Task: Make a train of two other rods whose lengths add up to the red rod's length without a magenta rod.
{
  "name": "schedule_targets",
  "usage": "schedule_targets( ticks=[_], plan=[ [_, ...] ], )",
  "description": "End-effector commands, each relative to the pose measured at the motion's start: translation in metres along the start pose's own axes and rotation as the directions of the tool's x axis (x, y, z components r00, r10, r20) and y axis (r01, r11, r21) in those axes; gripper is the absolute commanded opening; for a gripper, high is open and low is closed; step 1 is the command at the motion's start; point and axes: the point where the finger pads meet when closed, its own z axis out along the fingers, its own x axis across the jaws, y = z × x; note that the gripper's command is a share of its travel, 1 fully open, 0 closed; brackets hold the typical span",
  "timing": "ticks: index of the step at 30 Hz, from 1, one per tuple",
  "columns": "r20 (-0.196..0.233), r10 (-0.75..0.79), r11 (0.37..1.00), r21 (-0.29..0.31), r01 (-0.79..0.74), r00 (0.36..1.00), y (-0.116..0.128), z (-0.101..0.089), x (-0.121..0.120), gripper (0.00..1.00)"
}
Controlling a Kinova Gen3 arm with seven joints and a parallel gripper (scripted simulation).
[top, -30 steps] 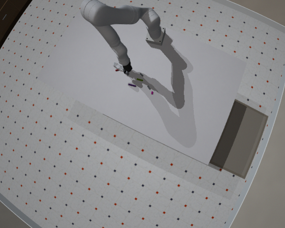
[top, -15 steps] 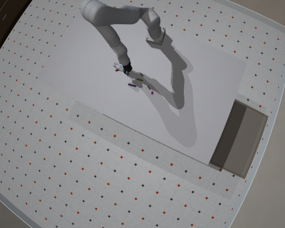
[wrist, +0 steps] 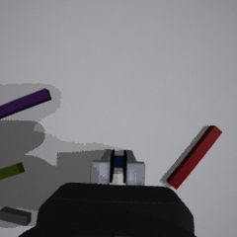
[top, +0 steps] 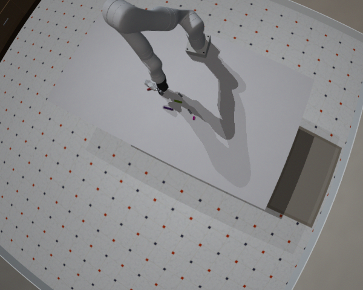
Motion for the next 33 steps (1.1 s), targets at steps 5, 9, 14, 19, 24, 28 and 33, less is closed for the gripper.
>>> schedule_targets(
  ticks=[5, 9, 14, 19, 24, 28, 33],
  plan=[
    [0.0, 0.0, 1.0, 0.001, 0.0, 1.0, -0.0003, -0.0003, 0.0001, 0.24],
    [0.0, 0.0, 1.0, 0.001, 0.0, 1.0, -0.0003, -0.0003, 0.0001, 0.24],
    [0.0, 0.0, 1.0, 0.001, 0.0, 1.0, -0.0003, -0.0003, 0.0001, 0.24],
    [0.0, 0.0, 1.0, 0.001, 0.0, 1.0, -0.0003, -0.0003, 0.0001, 0.24],
    [0.0, 0.0, 1.0, 0.001, 0.0, 1.0, -0.0003, -0.0005, 0.0001, 0.24],
    [0.0, 0.0, 1.0, 0.001, 0.0, 1.0, -0.0004, -0.003, 0.0001, 0.24],
    [0.0, 0.0, 1.0, 0.001, 0.0, 1.0, -0.0003, -0.0083, 0.0001, 0.24]
  ],
)
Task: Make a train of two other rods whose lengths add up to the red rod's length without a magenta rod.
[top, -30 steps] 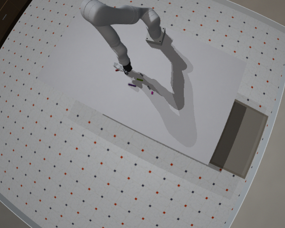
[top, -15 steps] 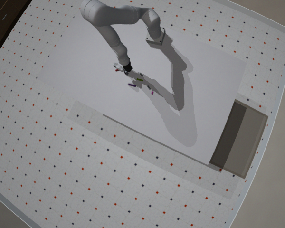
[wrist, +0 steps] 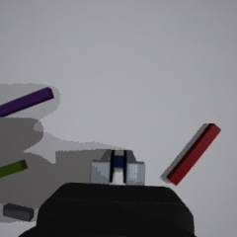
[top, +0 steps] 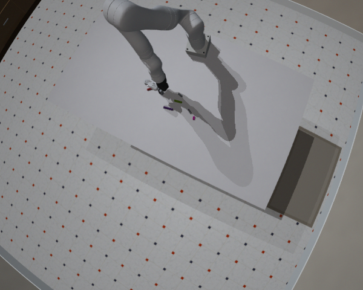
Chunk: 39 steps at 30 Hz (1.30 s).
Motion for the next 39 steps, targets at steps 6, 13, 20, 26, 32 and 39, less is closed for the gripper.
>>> schedule_targets(
  ticks=[6, 13, 20, 26, 32, 39],
  plan=[
    [-0.002, 0.001, 1.0, 0.007, -0.001, 1.0, -0.002, -0.024, 0.001, 0.24],
    [-0.002, 0.001, 1.0, 0.007, 0.0, 1.0, -0.002, -0.054, 0.001, 0.24],
    [-0.002, 0.001, 1.0, 0.007, -0.001, 1.0, -0.002, -0.074, 0.001, 0.24],
    [-0.002, 0.001, 1.0, 0.007, -0.001, 1.0, -0.002, -0.09, 0.001, 0.24],
    [-0.002, 0.001, 1.0, 0.007, -0.001, 1.0, -0.002, -0.095, 0.001, 0.24],
    [-0.002, 0.001, 1.0, 0.007, 0.0, 1.0, -0.002, -0.096, 0.001, 0.24]
  ],
)
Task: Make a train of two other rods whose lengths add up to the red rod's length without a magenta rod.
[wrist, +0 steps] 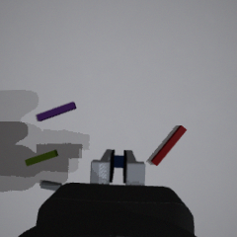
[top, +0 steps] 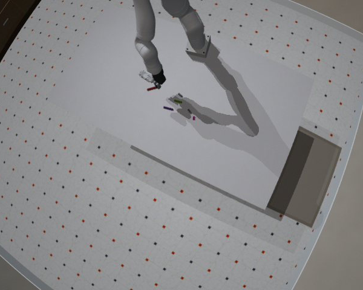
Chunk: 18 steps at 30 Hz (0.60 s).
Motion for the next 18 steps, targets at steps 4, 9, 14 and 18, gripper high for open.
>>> schedule_targets(
  ticks=[4, 9, 14, 18],
  plan=[
    [-0.002, 0.001, 1.0, 0.003, -0.001, 1.0, -0.001, -0.001, 0.001, 0.24],
    [0.001, 0.002, 1.0, 0.004, -0.002, 1.0, -0.017, -0.001, 0.008, 0.24],
    [0.001, 0.008, 1.0, 0.004, -0.008, 1.0, -0.06, -0.001, 0.035, 0.24],
    [-0.002, 0.01, 1.0, 0.003, -0.01, 1.0, -0.074, -0.002, 0.047, 0.24]
  ],
)
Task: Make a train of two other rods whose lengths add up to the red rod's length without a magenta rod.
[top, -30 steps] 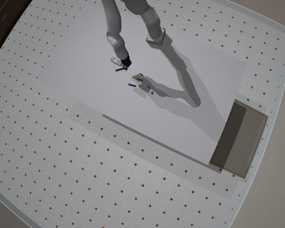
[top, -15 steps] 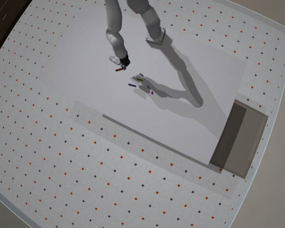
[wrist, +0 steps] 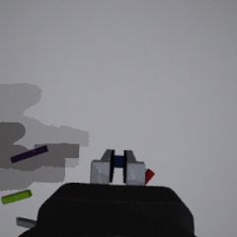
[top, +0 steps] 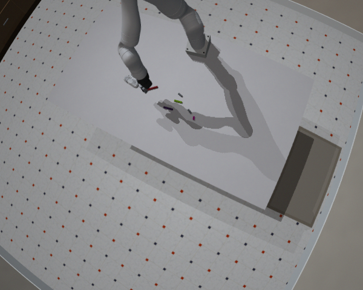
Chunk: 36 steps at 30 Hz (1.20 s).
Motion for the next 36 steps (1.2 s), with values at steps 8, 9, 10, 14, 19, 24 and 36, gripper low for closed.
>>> schedule_targets(
  ticks=[8, 9, 10, 14, 19, 24, 36],
  plan=[
    [0.007, 0.009, 1.0, -0.005, -0.009, 1.0, -0.007, 0.005, 0.004, 0.24],
    [0.007, 0.009, 1.0, -0.005, -0.009, 1.0, -0.007, 0.005, 0.004, 0.24],
    [0.007, 0.009, 1.0, -0.005, -0.009, 1.0, -0.007, 0.005, 0.004, 0.24],
    [0.007, 0.009, 1.0, -0.005, -0.009, 1.0, -0.007, 0.005, 0.004, 0.24],
    [0.007, 0.009, 1.0, -0.005, -0.009, 1.0, -0.007, 0.011, 0.004, 0.24],
    [0.007, 0.009, 1.0, -0.005, -0.009, 1.0, -0.007, 0.026, 0.003, 0.24],
    [0.007, 0.009, 1.0, -0.005, -0.009, 1.0, -0.007, 0.069, 0.003, 0.24]
  ],
)
